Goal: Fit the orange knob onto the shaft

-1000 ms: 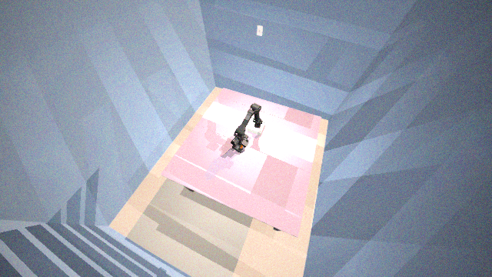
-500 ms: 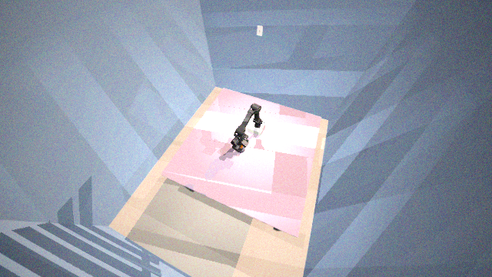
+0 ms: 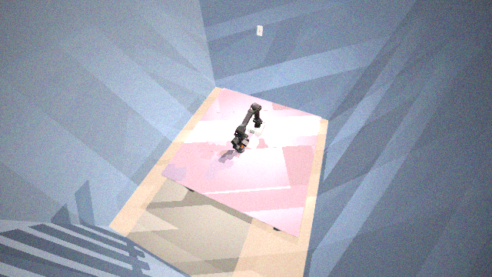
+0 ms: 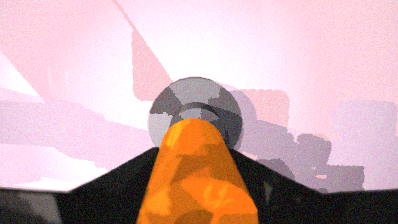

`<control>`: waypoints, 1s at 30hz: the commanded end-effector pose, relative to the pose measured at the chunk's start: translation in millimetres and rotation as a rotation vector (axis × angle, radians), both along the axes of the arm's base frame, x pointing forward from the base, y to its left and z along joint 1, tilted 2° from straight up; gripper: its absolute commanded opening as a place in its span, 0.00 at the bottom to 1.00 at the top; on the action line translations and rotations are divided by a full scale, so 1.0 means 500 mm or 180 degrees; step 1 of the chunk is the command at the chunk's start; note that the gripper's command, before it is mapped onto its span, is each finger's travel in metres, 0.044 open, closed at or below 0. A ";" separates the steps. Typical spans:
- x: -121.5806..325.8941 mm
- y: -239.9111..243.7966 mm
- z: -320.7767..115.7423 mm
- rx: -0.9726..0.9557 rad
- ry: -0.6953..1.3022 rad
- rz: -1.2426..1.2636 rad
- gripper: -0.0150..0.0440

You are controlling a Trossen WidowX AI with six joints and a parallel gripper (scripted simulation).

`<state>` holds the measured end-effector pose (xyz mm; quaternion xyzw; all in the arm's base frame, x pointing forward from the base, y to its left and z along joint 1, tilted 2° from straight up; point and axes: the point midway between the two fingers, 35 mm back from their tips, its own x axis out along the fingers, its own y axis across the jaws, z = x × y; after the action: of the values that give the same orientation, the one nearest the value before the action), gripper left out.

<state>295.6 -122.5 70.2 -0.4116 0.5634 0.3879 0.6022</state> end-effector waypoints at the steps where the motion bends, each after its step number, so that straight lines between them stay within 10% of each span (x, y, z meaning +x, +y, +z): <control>1: 0.004 0.000 -0.002 0.0004 -0.0011 0.0020 0.25; 30: 0.012 -0.004 -0.002 -0.0008 -0.0013 0.0186 0.25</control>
<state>300.9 -124.4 70.3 -0.4276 0.5528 0.4022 0.5914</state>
